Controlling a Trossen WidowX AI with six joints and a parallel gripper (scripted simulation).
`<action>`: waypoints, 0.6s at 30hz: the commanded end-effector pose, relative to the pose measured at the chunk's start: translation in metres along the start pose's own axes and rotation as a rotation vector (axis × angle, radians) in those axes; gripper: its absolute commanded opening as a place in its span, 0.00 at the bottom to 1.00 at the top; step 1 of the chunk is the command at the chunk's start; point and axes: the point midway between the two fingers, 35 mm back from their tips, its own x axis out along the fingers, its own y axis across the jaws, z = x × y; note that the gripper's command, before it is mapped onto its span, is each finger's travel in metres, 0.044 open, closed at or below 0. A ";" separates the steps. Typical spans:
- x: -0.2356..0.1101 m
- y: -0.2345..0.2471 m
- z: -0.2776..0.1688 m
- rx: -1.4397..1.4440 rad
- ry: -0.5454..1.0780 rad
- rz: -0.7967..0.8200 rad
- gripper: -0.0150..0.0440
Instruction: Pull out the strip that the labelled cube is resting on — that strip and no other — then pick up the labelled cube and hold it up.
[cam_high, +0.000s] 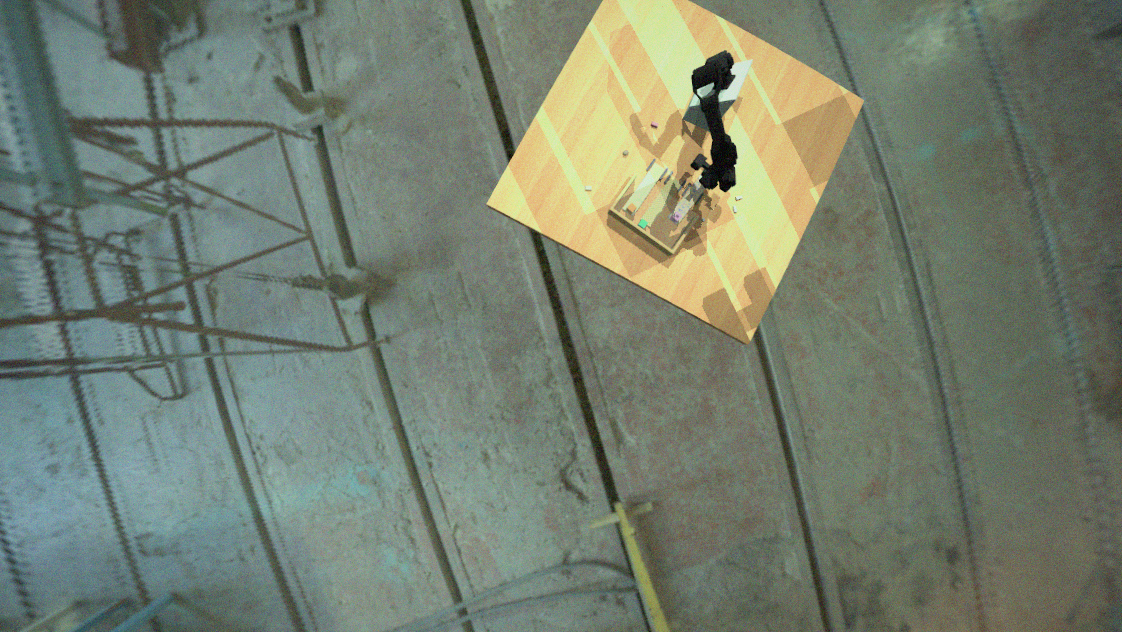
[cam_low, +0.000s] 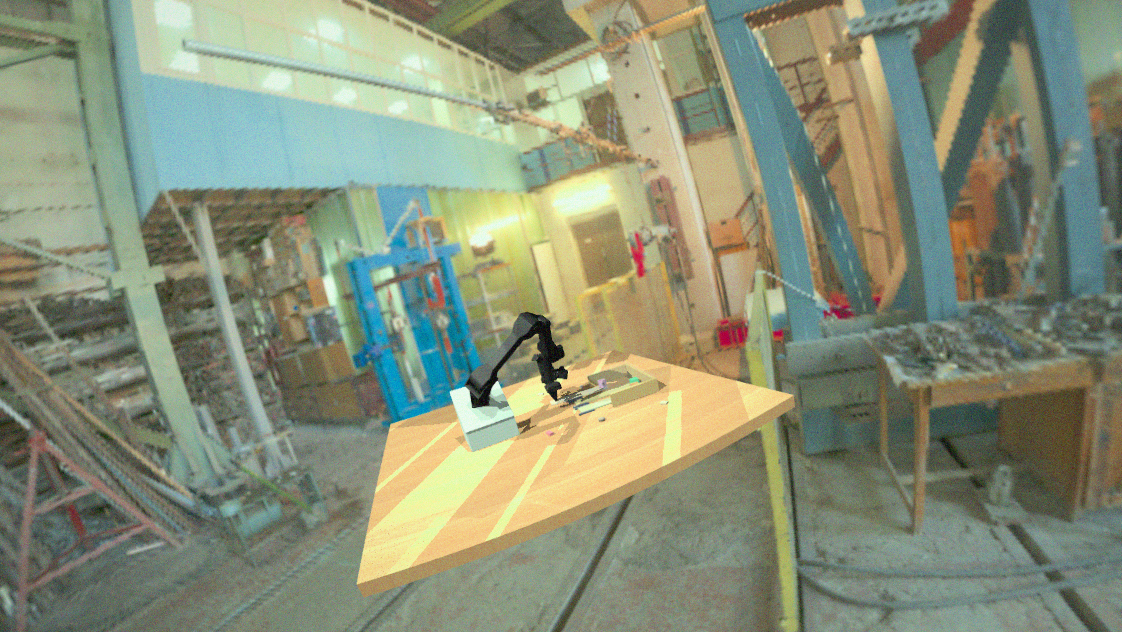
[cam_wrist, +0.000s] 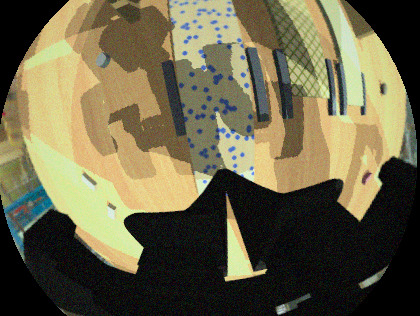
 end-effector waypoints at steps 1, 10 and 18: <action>0.006 -0.004 -0.016 -0.007 0.031 -0.006 0.25; 0.006 -0.004 -0.029 -0.007 0.031 -0.005 0.25; 0.006 -0.004 -0.040 -0.007 0.032 -0.005 0.25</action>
